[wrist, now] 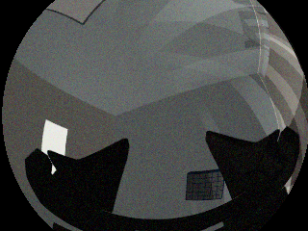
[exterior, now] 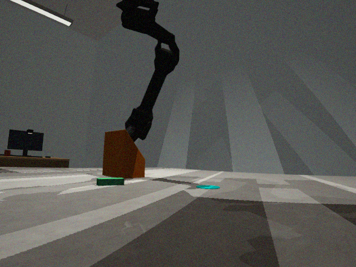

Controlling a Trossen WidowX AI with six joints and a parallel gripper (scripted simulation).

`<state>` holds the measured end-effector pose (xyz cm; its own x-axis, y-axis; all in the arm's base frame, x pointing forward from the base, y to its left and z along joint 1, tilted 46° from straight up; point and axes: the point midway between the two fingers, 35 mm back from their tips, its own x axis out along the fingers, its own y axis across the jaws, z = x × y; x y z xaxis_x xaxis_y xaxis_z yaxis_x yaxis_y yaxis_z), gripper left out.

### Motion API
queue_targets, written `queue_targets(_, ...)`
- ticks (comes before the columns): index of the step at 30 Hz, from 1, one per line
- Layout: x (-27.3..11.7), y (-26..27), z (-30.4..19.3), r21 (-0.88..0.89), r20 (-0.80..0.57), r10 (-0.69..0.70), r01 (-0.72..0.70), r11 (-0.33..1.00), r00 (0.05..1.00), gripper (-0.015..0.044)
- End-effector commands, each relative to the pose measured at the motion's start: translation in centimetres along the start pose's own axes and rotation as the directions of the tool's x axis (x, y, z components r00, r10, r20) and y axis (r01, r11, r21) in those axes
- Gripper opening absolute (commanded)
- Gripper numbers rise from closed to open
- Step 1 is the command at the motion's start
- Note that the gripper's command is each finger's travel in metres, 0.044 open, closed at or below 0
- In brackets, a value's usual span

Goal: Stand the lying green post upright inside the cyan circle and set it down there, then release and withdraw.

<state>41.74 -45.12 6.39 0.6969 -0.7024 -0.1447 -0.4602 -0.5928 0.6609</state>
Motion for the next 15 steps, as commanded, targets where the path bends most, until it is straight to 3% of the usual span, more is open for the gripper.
queue_targets(1,0.0,-0.1,0.1,-0.010,0.003,-0.004,0.004,1.000,1.000,0.0374)
queue_targets(6,-0.6,-2.0,1.7,-0.264,0.072,-0.097,0.113,0.958,0.993,0.0242)
queue_targets(15,-2.7,-6.1,4.9,-0.684,0.210,-0.289,0.352,0.639,0.934,0.0233)
